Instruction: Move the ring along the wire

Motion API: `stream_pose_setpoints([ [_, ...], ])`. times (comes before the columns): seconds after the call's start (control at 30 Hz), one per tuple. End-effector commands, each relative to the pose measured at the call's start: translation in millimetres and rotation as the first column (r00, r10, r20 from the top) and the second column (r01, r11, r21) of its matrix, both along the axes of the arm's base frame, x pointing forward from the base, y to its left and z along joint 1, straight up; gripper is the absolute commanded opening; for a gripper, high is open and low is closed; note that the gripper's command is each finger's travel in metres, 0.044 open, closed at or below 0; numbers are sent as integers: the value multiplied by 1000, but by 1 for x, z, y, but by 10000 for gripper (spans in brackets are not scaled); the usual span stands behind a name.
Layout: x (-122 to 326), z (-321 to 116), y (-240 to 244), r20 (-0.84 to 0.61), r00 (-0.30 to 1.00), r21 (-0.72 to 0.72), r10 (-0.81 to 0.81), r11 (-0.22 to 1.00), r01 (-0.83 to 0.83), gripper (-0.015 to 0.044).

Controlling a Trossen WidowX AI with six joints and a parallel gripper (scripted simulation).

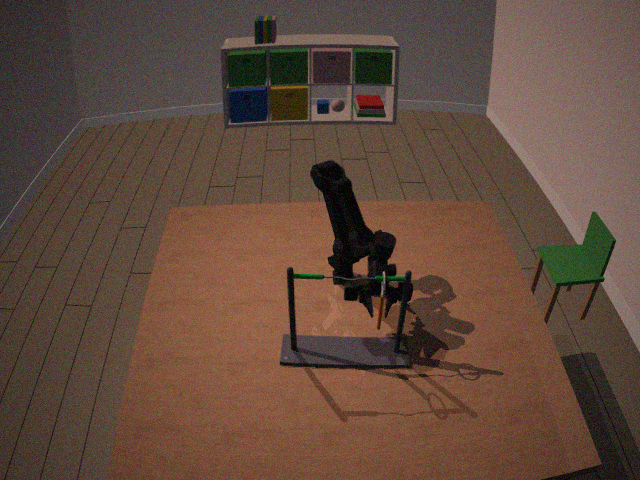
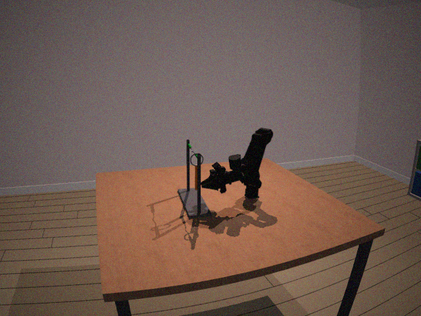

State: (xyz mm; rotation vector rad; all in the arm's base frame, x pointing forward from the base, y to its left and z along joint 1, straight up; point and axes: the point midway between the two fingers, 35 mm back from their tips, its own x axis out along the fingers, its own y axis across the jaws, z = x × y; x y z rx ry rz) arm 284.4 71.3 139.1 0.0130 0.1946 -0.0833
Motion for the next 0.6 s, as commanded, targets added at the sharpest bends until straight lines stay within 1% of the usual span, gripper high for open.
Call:
stream_pose_setpoints([
  [0.0, 0, 0, -1, 2, 1000, 3, -5, 1000, 5, 160],
  [0.4, 0, 0, -1, 2, 1000, 3, -5, 1000, 5, 160],
  [0.47, -4, 2, 1, 1, 1000, 2, 0, 1000, 0, 213],
  [0.57, -22, 6, 3, -1, 1000, 5, 0, 1000, 0, 291],
])
